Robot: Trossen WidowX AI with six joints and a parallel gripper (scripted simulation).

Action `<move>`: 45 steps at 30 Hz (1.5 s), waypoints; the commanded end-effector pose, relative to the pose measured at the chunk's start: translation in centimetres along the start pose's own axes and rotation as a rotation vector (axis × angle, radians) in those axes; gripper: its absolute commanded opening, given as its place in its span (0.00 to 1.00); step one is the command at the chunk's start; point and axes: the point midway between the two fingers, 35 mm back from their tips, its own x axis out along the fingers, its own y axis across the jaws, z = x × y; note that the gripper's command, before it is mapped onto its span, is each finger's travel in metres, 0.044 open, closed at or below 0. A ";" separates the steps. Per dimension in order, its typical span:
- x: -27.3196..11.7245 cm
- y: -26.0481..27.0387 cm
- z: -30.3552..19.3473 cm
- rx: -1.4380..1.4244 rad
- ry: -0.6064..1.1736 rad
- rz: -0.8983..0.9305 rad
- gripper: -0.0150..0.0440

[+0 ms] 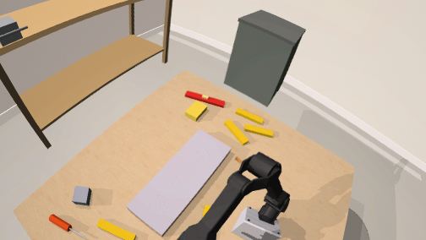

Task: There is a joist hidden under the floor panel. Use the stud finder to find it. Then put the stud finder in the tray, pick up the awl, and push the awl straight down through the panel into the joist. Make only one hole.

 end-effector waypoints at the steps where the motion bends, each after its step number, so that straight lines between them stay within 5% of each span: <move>1: 1.0 0.0 -0.4 -0.007 0.001 -0.003 0.25; 29: 5.4 0.0 -1.9 -0.006 0.003 -0.004 0.25; 45: 2.8 -0.1 -0.8 -0.001 0.003 0.000 0.97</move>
